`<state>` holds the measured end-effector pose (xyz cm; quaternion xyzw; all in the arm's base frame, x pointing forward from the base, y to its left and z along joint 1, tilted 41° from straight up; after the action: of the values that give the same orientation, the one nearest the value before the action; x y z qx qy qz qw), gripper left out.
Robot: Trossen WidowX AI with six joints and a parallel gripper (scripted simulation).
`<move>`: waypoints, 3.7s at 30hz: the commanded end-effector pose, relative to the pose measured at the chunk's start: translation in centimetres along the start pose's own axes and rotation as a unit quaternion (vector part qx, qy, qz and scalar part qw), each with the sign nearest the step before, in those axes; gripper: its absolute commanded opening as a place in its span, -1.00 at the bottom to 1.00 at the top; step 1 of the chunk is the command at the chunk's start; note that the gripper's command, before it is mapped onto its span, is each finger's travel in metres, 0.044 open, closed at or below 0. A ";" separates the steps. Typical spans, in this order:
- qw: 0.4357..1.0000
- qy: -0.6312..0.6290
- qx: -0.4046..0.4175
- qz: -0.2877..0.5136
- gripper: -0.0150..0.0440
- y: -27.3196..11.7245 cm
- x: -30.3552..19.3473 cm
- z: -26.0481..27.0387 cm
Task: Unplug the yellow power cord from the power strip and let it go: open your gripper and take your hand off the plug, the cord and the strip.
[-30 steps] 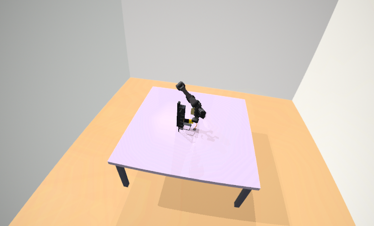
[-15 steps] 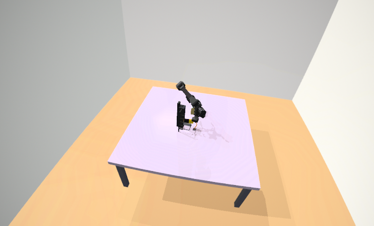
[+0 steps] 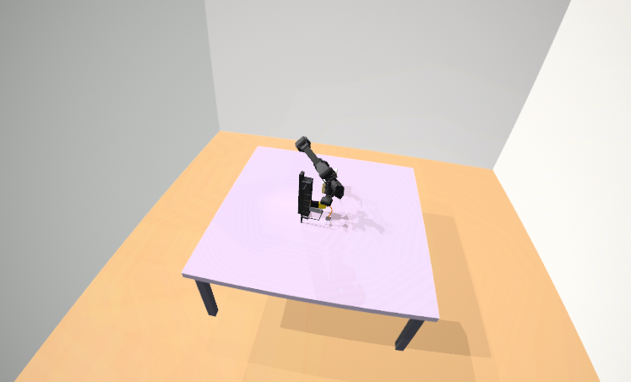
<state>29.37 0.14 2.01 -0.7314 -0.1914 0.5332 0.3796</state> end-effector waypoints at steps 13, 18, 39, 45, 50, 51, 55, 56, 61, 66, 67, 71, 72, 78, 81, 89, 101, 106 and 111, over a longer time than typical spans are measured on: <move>1.000 -0.002 0.000 0.003 0.05 0.1 -2.6 -0.2; 1.000 -0.002 0.000 0.003 0.05 0.2 -2.6 -0.2; 1.000 0.000 0.000 0.002 -0.24 1.0 -2.5 -0.2; 1.000 0.000 0.000 0.002 -0.38 1.0 -2.5 -0.2; 1.000 0.000 0.000 0.002 -0.49 1.0 -2.5 -0.2; 1.000 0.000 0.000 0.002 -0.49 1.0 -2.5 -0.2; 1.000 0.000 0.000 0.002 -0.49 1.0 -2.5 -0.2; 1.000 0.000 0.000 0.002 -0.49 1.0 -2.5 -0.2; 1.000 0.000 0.000 0.001 -0.49 1.0 -2.1 -0.2; 1.000 0.000 0.000 0.001 -0.49 1.0 -1.3 -0.2; 1.000 0.000 0.000 0.001 -0.49 1.0 -1.2 -0.2; 1.000 0.000 0.000 0.000 -0.49 0.9 -0.5 -0.2; 1.000 0.000 0.000 0.000 -0.49 0.9 -0.4 -0.2; 1.000 -0.001 0.000 0.000 -0.49 0.9 0.6 -0.1; 1.000 -0.001 0.000 0.000 -0.49 0.9 1.1 0.0; 1.000 -0.001 0.000 0.000 -0.49 0.8 2.4 0.3; 1.000 -0.001 0.001 0.002 0.05 1.0 1.7 0.2; 1.000 -0.001 0.001 0.001 0.23 1.0 1.7 0.2; 1.000 -0.001 0.001 0.001 0.67 1.0 1.7 0.2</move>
<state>29.70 0.76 0.16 -0.7310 -0.1904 0.5344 0.3792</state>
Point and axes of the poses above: the point midway between the two fingers, 35 mm back from their tips, its own y axis out along the fingers, its own z axis across the jaws, x = y × z, the point moved 2 cm from there along -y, back along the fingers, and after that the axes turned 5 degrees about y, right-handed, at the moved point
